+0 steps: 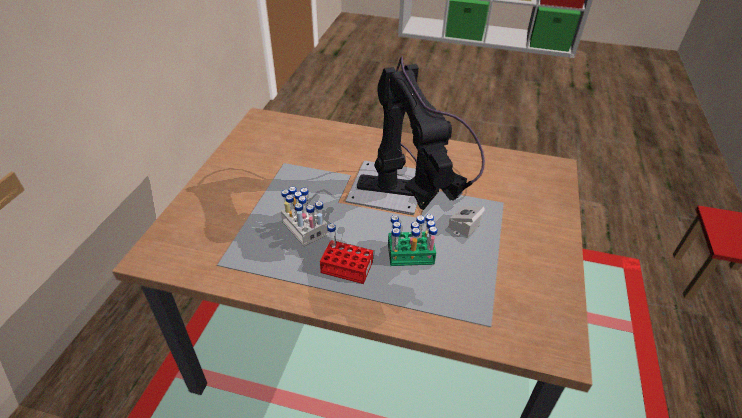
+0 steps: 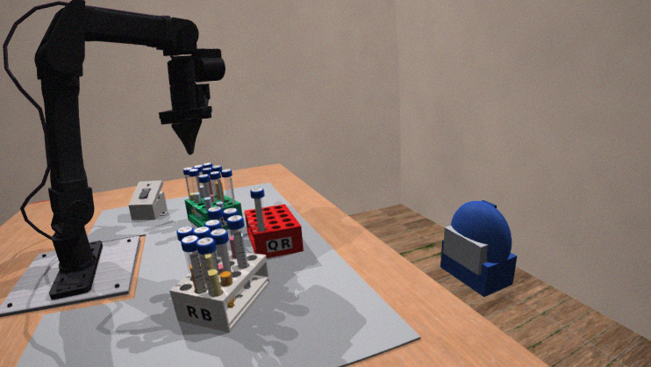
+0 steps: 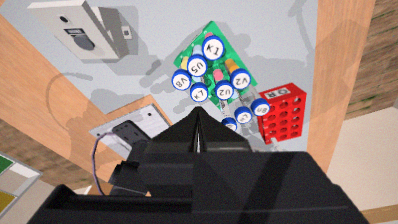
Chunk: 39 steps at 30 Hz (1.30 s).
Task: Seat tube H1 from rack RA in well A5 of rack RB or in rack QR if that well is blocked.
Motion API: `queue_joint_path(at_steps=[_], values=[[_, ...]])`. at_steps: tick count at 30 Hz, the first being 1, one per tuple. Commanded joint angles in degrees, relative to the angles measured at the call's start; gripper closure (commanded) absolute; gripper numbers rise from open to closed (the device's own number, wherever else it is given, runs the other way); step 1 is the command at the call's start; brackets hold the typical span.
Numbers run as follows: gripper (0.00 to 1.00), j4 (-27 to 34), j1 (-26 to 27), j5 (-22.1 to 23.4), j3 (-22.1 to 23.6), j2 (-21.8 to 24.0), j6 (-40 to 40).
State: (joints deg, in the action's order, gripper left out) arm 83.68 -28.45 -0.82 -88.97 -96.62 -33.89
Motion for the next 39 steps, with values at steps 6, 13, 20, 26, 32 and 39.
queue_joint_path(at_steps=[6,13,20,26,32,39], values=[[1.0,-0.8,0.3,0.0,-1.8,1.0,0.3],[1.0,-0.8,0.3,0.0,-1.8,1.0,0.3],[1.0,-0.9,-4.1,0.4,-0.5,1.7,4.1],[1.0,-0.9,-8.7,0.6,-0.9,1.6,8.6],[1.0,-0.9,-11.9,0.6,-1.7,-0.4,11.7],[1.0,-0.8,-11.5,0.1,-1.8,-0.7,12.1]])
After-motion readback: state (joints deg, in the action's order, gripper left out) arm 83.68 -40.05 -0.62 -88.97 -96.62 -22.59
